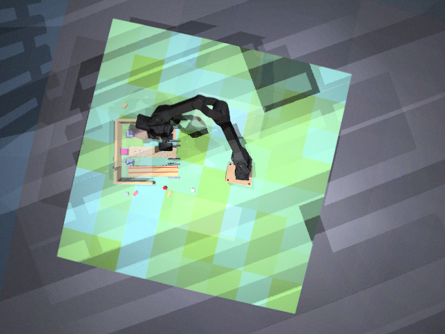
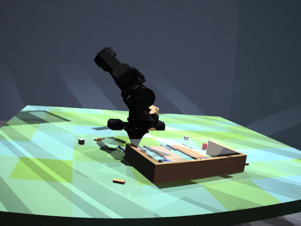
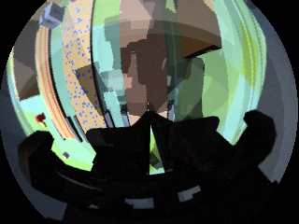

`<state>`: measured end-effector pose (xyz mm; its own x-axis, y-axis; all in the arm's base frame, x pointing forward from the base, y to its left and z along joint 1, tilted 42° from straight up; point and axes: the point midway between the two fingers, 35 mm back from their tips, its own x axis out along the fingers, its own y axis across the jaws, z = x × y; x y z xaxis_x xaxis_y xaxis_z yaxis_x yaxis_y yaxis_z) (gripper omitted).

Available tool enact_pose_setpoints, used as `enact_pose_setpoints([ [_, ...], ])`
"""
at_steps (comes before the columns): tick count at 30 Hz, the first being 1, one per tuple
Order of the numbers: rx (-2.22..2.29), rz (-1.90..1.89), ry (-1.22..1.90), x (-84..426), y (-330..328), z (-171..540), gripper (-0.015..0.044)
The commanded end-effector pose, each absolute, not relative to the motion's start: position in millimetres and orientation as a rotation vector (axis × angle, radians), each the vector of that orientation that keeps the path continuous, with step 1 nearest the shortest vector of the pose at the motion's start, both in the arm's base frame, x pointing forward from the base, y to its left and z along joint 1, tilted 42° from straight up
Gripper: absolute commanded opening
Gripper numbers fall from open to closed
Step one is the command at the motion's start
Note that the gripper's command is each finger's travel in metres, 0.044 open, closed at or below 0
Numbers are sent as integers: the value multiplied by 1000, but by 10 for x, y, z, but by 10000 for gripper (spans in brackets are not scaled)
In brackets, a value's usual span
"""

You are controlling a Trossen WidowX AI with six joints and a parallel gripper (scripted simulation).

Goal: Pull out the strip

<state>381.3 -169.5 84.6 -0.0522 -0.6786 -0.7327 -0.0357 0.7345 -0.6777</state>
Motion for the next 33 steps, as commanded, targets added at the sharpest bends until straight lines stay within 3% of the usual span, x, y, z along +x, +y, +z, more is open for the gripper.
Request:
enact_pose_setpoints([
  [1,-593,-576,1568,3719,-1730,818,0],
  [33,-595,-576,1571,3237,-1742,845,0],
])
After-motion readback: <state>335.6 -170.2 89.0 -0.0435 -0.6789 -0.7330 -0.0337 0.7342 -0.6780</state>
